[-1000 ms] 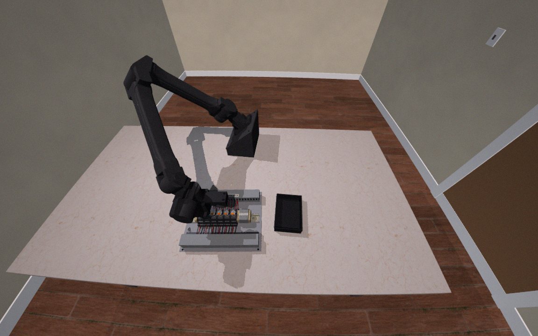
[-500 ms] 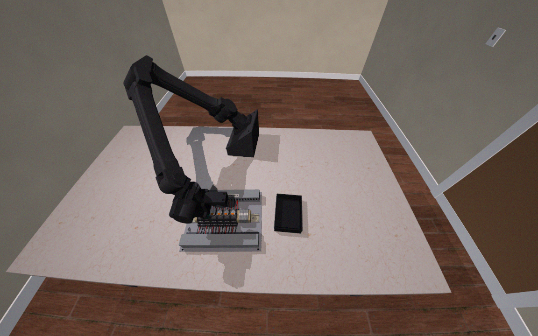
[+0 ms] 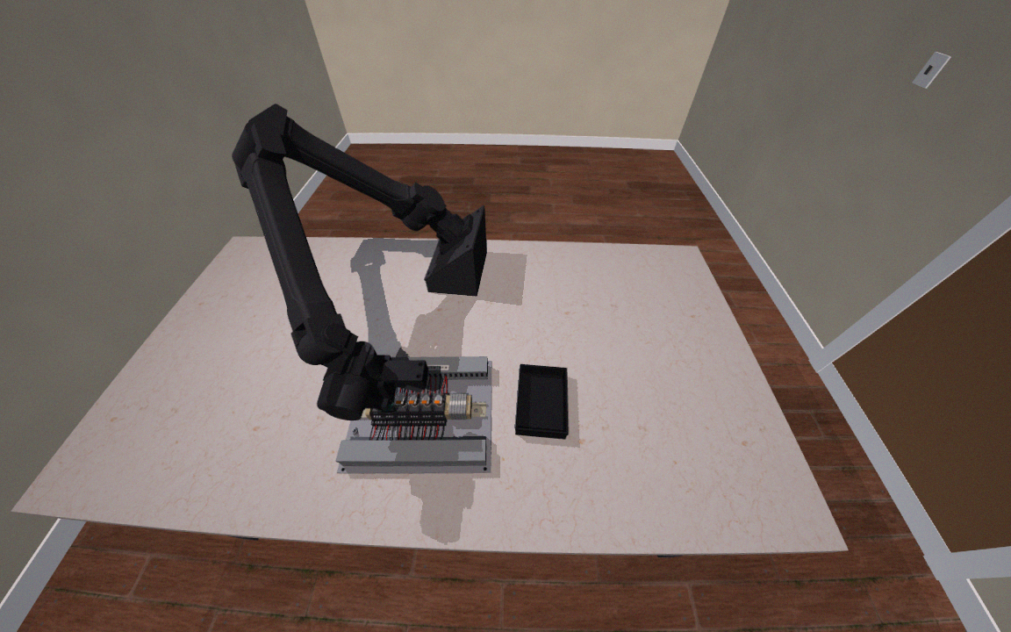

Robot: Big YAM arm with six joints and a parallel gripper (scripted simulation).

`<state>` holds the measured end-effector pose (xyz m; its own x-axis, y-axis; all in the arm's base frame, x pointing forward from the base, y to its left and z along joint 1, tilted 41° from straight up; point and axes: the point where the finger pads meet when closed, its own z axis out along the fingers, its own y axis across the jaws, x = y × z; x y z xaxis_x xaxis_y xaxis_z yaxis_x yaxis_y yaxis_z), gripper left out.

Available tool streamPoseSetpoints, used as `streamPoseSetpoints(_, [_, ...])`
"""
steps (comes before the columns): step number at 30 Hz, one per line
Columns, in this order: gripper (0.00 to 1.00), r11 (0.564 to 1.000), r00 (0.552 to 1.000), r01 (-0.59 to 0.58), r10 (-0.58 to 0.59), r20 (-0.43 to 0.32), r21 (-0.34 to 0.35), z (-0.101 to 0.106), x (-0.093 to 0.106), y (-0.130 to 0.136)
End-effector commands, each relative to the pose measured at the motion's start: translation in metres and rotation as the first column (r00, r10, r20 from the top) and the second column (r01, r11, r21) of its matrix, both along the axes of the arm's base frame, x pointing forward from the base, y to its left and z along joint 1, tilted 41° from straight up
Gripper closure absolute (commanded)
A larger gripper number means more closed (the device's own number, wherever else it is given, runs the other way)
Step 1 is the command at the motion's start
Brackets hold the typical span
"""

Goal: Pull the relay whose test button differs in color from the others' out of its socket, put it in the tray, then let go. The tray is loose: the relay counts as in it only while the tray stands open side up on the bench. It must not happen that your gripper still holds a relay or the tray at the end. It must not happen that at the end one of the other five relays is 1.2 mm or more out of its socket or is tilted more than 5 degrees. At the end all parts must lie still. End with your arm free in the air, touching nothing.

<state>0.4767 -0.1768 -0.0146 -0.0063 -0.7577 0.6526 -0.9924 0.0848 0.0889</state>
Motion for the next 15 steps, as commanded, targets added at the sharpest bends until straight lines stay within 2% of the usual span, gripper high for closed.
streamPoseSetpoints(1, [1.0, 0.999, 0.998, -0.032, 0.033, 0.055, -0.012, 0.0344, 0.0225, 0.0217])
streamPoseSetpoints(10, [1.0, 0.999, 0.998, -0.032, 0.032, 0.053, -0.009, 0.0366, 0.0218, 0.0242])
streamPoseSetpoints(15, [1.0, 1.0, 0.999, -0.011, 0.012, 0.034, -0.006, 0.0287, 0.0162, 0.016])
